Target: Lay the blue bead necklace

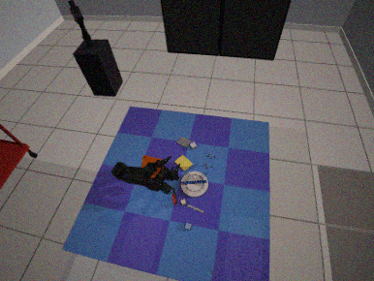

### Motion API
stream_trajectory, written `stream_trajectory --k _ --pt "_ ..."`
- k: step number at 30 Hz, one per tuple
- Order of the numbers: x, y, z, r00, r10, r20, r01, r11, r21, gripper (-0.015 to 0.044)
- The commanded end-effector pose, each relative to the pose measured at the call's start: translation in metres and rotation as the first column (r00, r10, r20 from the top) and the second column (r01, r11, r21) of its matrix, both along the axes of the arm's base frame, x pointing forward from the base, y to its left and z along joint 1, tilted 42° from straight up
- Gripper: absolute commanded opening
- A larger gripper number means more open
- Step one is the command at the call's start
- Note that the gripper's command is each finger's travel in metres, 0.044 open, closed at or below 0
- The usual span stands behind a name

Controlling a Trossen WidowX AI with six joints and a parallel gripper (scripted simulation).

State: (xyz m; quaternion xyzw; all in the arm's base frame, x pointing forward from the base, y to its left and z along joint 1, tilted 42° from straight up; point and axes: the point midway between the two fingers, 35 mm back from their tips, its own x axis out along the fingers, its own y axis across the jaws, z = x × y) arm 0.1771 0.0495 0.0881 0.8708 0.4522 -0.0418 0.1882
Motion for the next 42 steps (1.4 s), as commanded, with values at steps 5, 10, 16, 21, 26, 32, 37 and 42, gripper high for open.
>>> stream_trajectory --k 5,10,16,21,26,32,37,42 --pt "0.006 -0.005 -0.017 0.995 0.09 -0.043 -0.096 0.978 -0.185 0.0269" --pt "0.012 -0.017 -0.041 0.963 0.239 -0.122 -0.268 0.865 -0.425 0.025" --pt "0.022 -0.036 -0.066 0.862 0.433 -0.263 -0.491 0.584 -0.647 0.025" --pt "0.035 -0.055 -0.083 0.721 0.554 -0.416 -0.625 0.262 -0.735 0.025" --pt "0.052 -0.076 -0.094 0.544 0.598 -0.588 -0.686 -0.087 -0.723 0.025" --pt "0.077 -0.095 -0.098 0.32 0.557 -0.767 -0.651 -0.458 -0.605 0.025" --pt "0.105 -0.109 -0.094 0.087 0.423 -0.902 -0.518 -0.754 -0.404 0.025" --pt "0.13 -0.116 -0.084 -0.101 0.231 -0.968 -0.342 -0.922 -0.184 0.025"
